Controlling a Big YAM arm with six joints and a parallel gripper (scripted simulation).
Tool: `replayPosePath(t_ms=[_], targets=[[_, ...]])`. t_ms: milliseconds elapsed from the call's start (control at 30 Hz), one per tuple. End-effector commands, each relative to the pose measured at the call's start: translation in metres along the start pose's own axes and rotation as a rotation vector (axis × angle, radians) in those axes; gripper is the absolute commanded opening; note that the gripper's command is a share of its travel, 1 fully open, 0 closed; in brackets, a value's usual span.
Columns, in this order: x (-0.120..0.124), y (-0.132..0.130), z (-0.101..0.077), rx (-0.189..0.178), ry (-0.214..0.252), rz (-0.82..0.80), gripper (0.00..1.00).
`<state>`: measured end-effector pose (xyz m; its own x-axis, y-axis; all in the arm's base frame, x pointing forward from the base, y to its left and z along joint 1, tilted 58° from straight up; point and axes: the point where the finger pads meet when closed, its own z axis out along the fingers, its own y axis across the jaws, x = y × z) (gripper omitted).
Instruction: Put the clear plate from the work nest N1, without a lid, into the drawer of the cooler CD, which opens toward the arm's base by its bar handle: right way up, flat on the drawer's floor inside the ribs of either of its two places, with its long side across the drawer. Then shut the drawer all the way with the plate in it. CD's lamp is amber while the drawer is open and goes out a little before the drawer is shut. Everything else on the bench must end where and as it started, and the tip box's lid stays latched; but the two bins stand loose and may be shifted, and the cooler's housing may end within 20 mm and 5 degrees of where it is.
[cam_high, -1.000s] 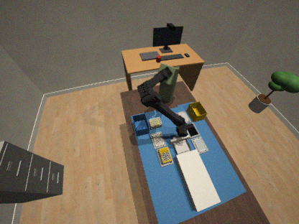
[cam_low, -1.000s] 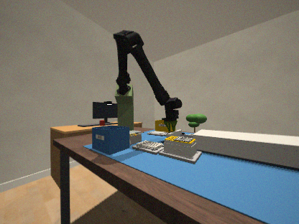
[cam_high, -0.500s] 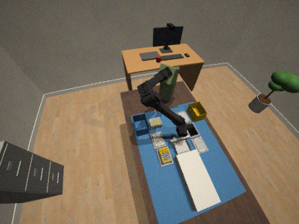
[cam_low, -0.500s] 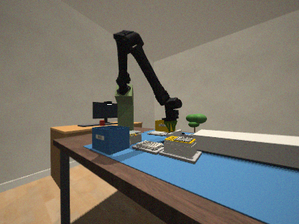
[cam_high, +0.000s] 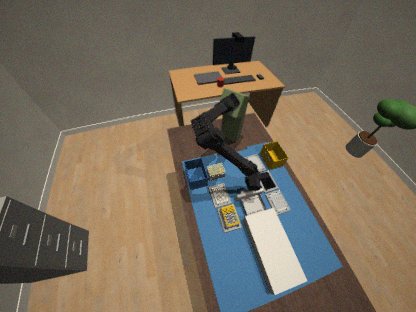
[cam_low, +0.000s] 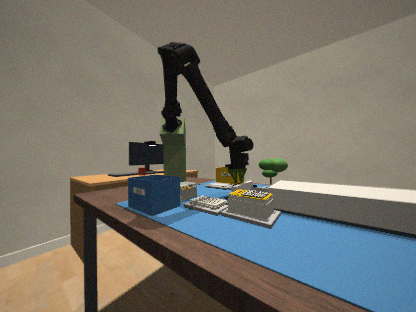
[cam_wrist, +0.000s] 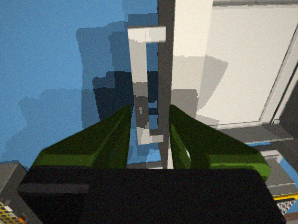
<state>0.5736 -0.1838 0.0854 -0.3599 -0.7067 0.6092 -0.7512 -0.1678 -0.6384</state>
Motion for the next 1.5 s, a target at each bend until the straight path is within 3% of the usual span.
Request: replayPosePath(t_ms=[0, 1267, 1467], targets=[[0.0023, 0.0674, 0.0342, -0.136, 0.008, -0.056, 0.30], [0.0023, 0.0674, 0.0342, -0.136, 0.008, -0.056, 0.30], [0.0027, 0.0662, 0.0262, -0.136, 0.012, -0.039, 0.30]])
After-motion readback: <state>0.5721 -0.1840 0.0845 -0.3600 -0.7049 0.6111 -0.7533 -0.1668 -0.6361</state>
